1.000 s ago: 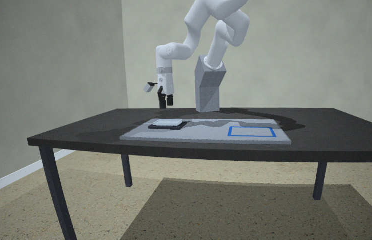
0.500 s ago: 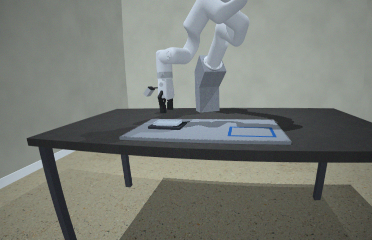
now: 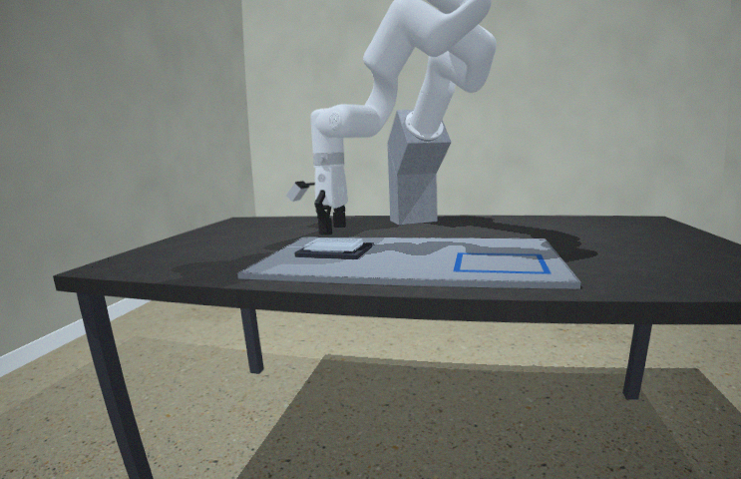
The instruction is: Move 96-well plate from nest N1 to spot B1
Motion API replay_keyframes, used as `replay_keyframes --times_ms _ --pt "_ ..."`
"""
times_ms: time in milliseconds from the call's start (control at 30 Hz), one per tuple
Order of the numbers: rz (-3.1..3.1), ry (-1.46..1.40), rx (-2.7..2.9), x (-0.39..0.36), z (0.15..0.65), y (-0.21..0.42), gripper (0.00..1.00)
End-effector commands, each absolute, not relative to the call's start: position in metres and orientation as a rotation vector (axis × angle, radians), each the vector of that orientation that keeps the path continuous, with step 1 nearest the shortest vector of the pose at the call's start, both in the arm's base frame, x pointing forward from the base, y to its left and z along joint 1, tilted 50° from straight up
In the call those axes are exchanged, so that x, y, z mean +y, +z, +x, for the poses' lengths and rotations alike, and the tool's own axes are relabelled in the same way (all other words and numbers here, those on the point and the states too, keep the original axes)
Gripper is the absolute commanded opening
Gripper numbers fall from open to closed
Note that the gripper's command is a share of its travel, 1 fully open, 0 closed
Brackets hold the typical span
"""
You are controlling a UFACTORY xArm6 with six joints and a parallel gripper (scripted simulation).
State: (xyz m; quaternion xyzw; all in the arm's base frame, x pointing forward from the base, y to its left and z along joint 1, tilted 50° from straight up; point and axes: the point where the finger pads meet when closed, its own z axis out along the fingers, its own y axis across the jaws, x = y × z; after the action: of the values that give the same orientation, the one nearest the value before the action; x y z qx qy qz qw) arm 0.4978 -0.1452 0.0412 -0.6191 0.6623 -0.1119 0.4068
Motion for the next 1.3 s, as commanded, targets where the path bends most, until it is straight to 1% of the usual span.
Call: replay_keyframes --times_ms 0,1267 --pt "-1.56 -0.285 1.67 -0.143 0.505 0.036 1.0" --pt "-1.56 -0.285 1.67 -0.137 0.515 0.026 1.0"
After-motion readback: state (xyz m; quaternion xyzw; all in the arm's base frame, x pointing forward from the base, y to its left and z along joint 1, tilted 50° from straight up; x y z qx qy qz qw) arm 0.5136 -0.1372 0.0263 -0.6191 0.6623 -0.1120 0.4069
